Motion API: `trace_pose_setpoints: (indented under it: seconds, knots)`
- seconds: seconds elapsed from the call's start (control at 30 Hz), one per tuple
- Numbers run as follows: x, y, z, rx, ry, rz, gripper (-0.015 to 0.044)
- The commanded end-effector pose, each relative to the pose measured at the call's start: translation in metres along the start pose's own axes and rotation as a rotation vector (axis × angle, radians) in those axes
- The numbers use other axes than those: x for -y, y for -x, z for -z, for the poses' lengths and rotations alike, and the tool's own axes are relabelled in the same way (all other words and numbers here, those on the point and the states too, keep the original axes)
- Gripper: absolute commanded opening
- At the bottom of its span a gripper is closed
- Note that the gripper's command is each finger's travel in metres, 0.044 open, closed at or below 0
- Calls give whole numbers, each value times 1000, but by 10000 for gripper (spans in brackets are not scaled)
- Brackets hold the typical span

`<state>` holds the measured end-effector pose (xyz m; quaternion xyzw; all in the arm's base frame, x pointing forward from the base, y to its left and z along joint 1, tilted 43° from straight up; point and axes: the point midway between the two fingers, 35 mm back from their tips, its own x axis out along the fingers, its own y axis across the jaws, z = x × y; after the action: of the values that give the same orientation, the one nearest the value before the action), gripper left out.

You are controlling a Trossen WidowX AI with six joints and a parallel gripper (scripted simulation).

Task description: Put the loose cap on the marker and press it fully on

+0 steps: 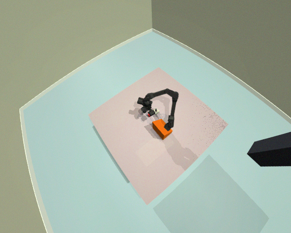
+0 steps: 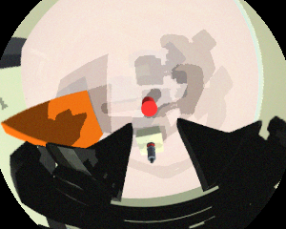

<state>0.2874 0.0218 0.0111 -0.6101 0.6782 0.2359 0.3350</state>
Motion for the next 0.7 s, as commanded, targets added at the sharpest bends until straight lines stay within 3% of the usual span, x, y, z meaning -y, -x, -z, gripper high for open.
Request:
trace_pose_setpoints:
  seconds: [0.0, 0.67]
  knots:
    - [-1, -24, 0, -10, 12, 1, 248]
    - [-2, -59, 2, -11, 11, 1, 248]
